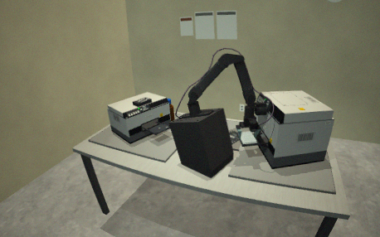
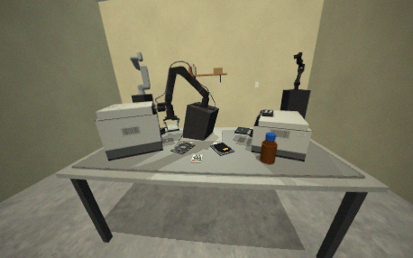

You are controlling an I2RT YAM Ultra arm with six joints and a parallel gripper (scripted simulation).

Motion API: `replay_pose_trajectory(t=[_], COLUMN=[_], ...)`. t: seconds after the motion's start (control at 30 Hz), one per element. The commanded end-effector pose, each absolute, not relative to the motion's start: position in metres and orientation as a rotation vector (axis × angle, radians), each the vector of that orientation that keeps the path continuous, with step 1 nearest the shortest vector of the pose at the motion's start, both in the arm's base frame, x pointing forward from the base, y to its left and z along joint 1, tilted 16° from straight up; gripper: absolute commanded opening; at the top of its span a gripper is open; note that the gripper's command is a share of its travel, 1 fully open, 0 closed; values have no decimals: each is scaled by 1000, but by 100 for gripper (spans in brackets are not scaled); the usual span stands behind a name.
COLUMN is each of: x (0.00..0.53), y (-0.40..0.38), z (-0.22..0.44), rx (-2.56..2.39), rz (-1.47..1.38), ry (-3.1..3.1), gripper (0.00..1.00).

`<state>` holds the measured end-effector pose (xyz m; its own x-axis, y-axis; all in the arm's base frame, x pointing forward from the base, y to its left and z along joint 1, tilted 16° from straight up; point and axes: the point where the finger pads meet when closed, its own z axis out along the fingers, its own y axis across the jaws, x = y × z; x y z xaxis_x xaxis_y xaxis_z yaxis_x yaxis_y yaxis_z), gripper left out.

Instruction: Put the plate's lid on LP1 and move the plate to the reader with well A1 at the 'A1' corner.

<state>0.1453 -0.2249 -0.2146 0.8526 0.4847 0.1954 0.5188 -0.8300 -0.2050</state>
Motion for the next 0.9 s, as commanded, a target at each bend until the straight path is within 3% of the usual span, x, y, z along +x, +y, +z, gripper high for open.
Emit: replay_pose_trajectory(t=[0.0,0.87], x=[146,140], y=[-232,-237], z=[-203,-175], rx=[-2795,-2790], rz=[-197,-189], ry=[-766,-764], gripper=[100,100])
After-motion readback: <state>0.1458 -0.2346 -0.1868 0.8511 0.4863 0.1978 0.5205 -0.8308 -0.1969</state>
